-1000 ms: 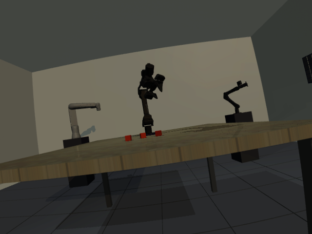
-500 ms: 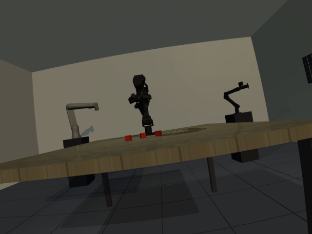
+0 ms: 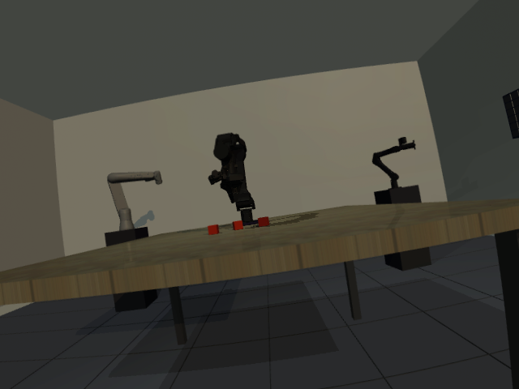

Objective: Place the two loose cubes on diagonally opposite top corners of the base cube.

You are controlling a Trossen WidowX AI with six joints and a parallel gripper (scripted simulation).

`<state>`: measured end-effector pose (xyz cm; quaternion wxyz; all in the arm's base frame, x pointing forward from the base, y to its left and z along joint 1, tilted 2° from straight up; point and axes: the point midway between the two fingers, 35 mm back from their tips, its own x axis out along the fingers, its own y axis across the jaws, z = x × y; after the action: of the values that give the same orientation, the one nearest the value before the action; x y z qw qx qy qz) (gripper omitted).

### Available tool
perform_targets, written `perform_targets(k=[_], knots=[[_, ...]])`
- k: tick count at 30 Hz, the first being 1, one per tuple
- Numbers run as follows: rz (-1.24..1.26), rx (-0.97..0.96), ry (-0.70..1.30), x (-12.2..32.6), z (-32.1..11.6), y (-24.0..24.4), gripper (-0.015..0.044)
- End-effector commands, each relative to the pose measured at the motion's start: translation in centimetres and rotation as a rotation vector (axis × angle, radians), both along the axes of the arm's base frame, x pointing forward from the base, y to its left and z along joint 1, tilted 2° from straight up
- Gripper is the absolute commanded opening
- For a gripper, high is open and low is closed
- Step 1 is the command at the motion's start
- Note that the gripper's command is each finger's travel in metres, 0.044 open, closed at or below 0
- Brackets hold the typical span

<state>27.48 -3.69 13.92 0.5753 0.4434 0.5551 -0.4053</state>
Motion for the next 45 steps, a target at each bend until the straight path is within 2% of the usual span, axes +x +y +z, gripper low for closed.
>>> perform_targets(k=[1, 37, 43, 45], knots=[[-0.007, -0.002, 0.016, -0.1, -3.2, 0.0, 0.0265], [-0.007, -0.002, 0.016, 0.0, -9.1, 0.2, 0.0265], [-0.007, -0.002, 0.016, 0.0, -9.1, 0.2, 0.0108], [-0.007, -0.002, 0.016, 0.0, -9.1, 0.2, 0.0105]])
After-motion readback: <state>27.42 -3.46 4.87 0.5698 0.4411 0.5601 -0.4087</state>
